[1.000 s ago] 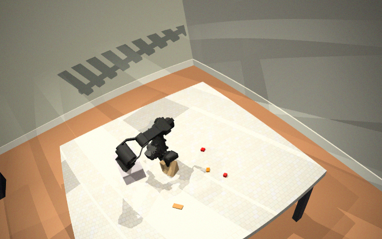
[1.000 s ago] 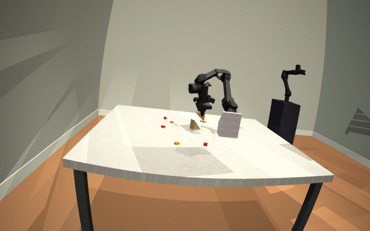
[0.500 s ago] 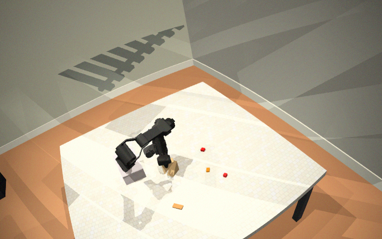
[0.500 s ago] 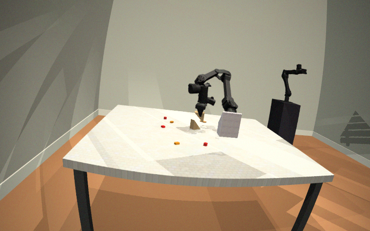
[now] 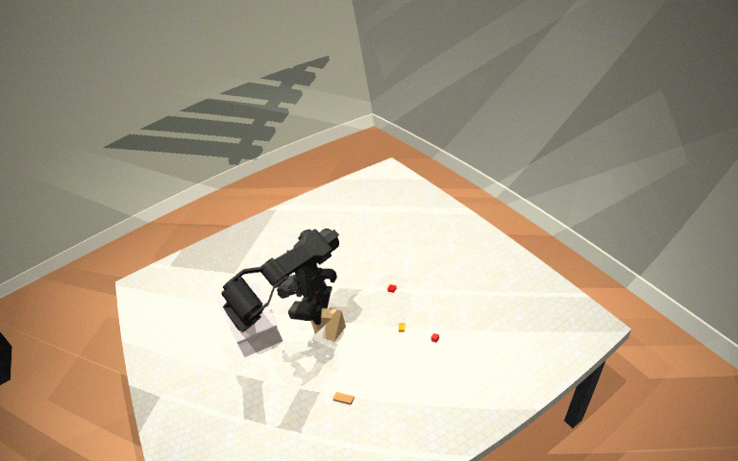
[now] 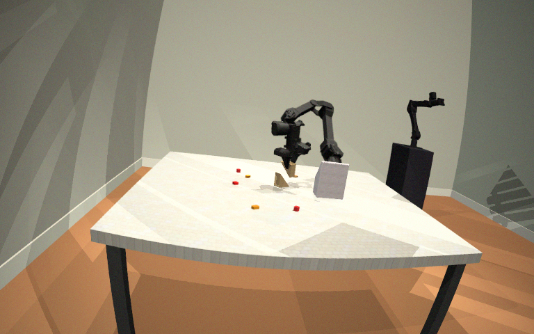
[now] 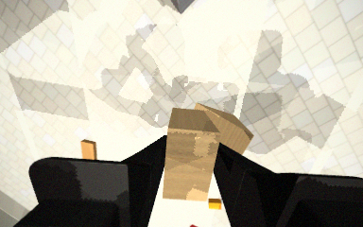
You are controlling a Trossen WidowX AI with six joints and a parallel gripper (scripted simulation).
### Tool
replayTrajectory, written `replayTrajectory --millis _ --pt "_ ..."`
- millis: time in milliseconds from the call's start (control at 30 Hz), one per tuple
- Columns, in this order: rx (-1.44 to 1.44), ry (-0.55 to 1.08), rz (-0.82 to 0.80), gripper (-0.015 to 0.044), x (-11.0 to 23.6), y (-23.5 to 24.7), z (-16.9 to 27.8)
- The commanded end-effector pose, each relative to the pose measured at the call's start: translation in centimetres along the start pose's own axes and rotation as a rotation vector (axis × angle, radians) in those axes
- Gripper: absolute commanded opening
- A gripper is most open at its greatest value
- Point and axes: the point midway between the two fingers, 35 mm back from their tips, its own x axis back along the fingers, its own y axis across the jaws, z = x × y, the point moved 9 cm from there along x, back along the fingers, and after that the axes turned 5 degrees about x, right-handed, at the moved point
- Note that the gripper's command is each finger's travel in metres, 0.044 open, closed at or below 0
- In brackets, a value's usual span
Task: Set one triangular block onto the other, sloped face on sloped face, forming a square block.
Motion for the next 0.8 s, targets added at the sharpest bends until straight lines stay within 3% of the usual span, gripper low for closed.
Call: replayTrajectory --millis 0,767 --pt "-0.153 -0.005 0.006 0.0000 -0.08 -0.02 -0.01" --pt "-0.952 -0.025 0.015 0.0000 -0.43 -0.01 0.10"
